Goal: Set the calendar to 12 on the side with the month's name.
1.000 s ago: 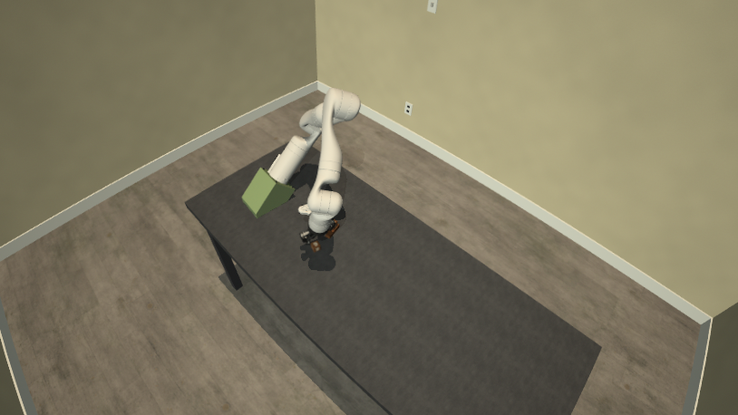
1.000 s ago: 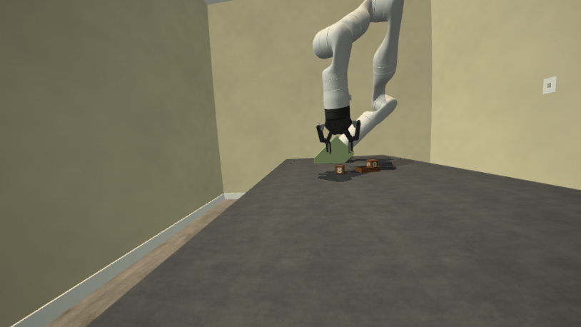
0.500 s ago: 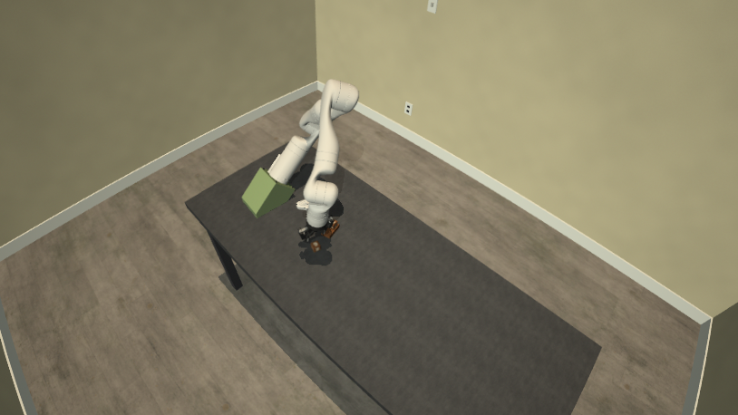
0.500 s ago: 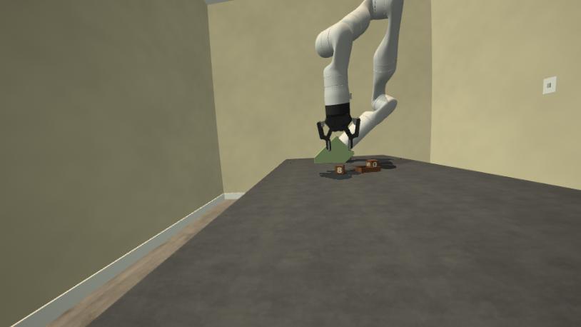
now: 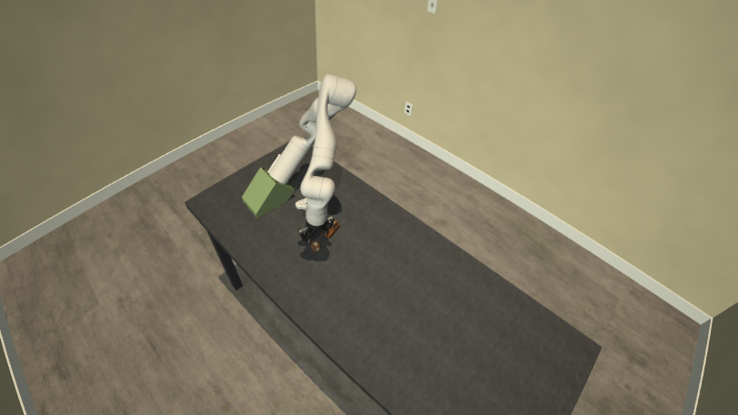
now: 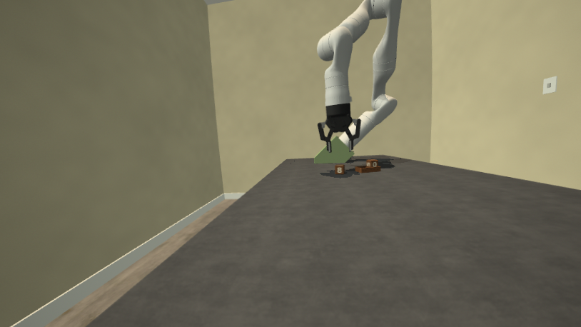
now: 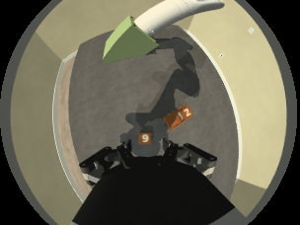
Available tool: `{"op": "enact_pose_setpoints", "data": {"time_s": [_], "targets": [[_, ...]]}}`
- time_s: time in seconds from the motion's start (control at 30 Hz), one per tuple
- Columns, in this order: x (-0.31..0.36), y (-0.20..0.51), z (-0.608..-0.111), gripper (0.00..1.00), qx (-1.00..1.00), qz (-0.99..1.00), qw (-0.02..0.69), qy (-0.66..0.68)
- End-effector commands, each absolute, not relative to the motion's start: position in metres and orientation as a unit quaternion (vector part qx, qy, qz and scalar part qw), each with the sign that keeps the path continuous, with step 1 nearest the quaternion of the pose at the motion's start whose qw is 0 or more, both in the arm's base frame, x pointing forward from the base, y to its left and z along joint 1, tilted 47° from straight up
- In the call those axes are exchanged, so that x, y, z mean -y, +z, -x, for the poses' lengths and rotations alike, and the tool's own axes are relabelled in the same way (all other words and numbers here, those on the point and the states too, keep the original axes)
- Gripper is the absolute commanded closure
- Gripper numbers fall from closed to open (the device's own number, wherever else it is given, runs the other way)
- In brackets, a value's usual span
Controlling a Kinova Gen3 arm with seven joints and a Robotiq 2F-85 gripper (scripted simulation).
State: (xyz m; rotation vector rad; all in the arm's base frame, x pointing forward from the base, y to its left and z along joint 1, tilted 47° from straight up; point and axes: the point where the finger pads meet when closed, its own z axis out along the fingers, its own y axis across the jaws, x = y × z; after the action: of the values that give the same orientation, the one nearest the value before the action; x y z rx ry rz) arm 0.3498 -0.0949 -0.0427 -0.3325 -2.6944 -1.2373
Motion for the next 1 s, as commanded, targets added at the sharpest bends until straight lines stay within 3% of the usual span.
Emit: {"op": "enact_pose_setpoints", "data": {"time_s": [0.0,0.67,0.7,0.97], "targets": [[0.0981,-0.0398,-0.3458,0.33,0.9,0.123,0.063,-0.413],[0.0996,-0.0389,-0.3414,0.33,0.905,0.153,0.002,-0.397],[0.0996,-0.0389,-0.3414,0.0,0.905,0.153,0.002,-0.397],[0.0996,-0.0389,-0.3414,0.0,0.905,0.153,0.002,-0.397]]}}
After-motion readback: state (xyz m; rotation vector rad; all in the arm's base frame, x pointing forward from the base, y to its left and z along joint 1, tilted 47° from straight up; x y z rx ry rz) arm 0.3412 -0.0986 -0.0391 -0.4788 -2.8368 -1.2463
